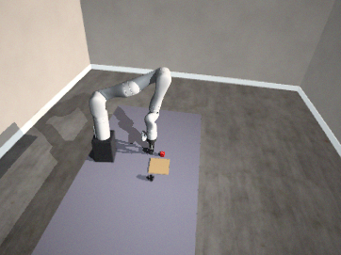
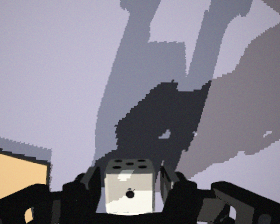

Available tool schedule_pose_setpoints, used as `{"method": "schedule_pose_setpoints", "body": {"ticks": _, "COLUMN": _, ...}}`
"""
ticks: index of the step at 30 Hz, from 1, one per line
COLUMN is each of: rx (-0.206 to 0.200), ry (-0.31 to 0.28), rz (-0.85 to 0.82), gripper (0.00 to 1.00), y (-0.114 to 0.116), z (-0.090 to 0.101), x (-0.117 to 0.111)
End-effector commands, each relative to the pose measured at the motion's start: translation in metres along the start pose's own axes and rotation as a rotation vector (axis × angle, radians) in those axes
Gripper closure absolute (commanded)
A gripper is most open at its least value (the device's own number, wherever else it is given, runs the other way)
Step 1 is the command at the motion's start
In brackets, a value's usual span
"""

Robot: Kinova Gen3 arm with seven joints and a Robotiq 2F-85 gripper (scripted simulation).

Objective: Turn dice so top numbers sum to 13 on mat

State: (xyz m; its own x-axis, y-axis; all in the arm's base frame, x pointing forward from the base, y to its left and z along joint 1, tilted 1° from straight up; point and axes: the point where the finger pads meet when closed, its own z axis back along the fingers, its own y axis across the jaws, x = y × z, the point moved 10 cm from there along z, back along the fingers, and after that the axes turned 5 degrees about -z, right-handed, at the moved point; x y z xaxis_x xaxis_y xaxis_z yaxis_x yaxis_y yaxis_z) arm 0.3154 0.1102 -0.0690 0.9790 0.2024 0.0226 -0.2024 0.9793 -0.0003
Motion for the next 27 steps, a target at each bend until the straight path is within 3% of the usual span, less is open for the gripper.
{"method": "schedule_pose_setpoints", "body": {"ticks": 1, "rx": 0.0, "ry": -0.001, "rz": 0.0, "gripper": 0.54, "y": 0.0, "z": 0.0004, "x": 0.0004}}
{"method": "schedule_pose_setpoints", "body": {"ticks": 8, "rx": 0.0, "ry": -0.001, "rz": 0.0, "gripper": 0.54, "y": 0.0, "z": 0.0004, "x": 0.0004}}
{"method": "schedule_pose_setpoints", "body": {"ticks": 9, "rx": 0.0, "ry": -0.001, "rz": 0.0, "gripper": 0.74, "y": 0.0, "z": 0.0004, "x": 0.0004}}
{"method": "schedule_pose_setpoints", "body": {"ticks": 27, "rx": 0.0, "ry": -0.001, "rz": 0.0, "gripper": 0.74, "y": 0.0, "z": 0.0004, "x": 0.0004}}
